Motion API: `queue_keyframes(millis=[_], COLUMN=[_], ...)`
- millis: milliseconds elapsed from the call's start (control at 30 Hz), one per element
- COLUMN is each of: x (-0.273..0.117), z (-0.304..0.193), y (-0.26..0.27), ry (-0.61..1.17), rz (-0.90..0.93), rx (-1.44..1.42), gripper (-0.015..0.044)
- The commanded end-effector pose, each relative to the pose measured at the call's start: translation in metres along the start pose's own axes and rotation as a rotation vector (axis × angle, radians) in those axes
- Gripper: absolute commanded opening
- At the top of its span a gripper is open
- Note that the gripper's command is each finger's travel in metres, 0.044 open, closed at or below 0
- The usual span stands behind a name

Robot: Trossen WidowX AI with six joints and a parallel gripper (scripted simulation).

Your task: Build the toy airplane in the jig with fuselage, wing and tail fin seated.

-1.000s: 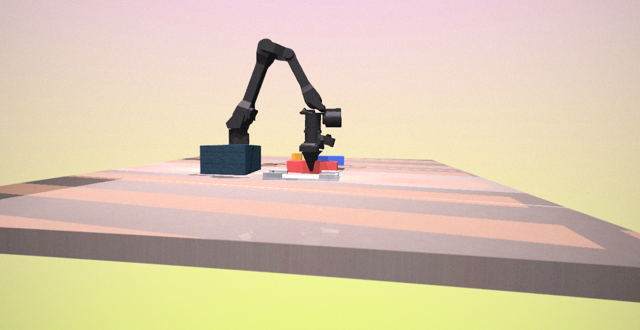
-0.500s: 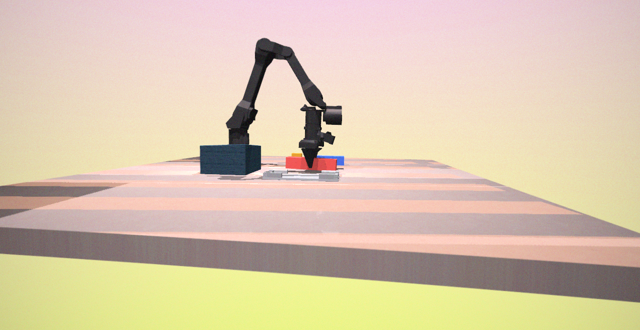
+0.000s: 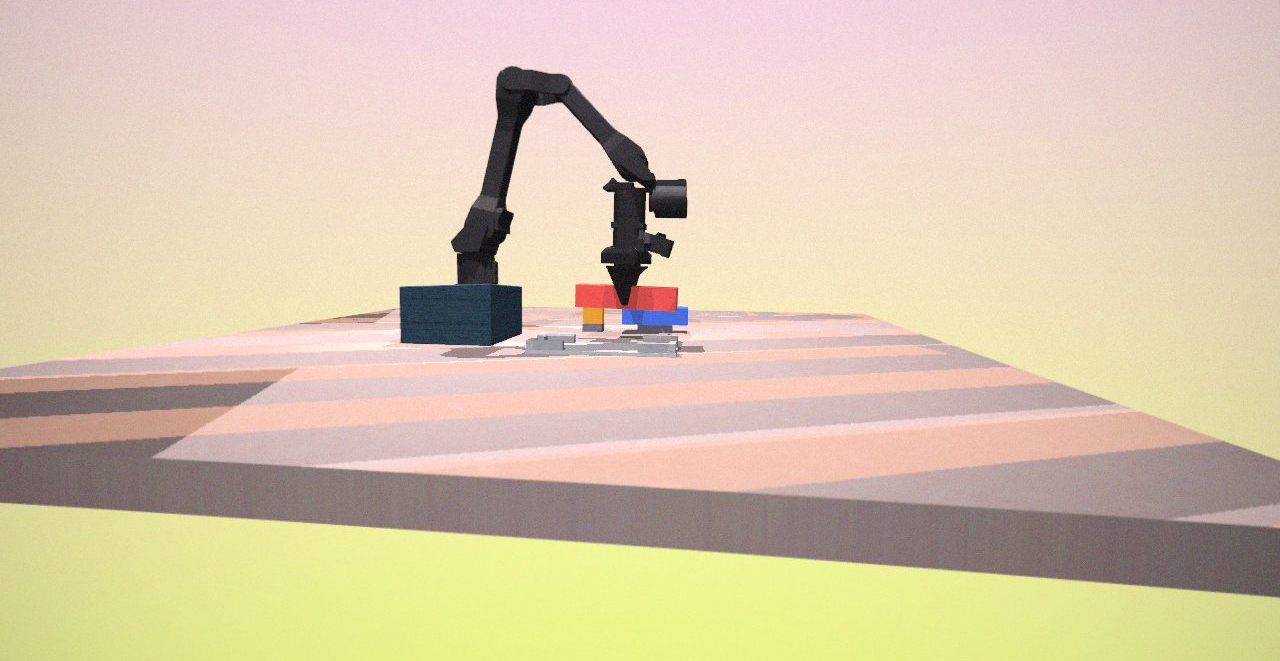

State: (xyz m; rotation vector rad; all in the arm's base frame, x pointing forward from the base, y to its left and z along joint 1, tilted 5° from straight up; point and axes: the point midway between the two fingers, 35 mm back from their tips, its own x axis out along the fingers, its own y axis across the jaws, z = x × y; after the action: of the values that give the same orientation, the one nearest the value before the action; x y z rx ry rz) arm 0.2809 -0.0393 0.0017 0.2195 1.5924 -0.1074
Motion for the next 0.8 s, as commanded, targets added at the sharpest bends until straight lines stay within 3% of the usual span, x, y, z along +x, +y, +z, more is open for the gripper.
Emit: queue_keyframes(millis=[0, 600, 767], x=[-0.013, -0.07, -0.07], z=[0.003, -0.005, -0.005], y=[0.0, 0.0, -0.005], ry=[-0.014, -0.017, -0.018], rz=[0.0, 0.004, 0.003], rx=[-0.003, -0.003, -0.004], gripper=[0.0, 0.0, 0.0])
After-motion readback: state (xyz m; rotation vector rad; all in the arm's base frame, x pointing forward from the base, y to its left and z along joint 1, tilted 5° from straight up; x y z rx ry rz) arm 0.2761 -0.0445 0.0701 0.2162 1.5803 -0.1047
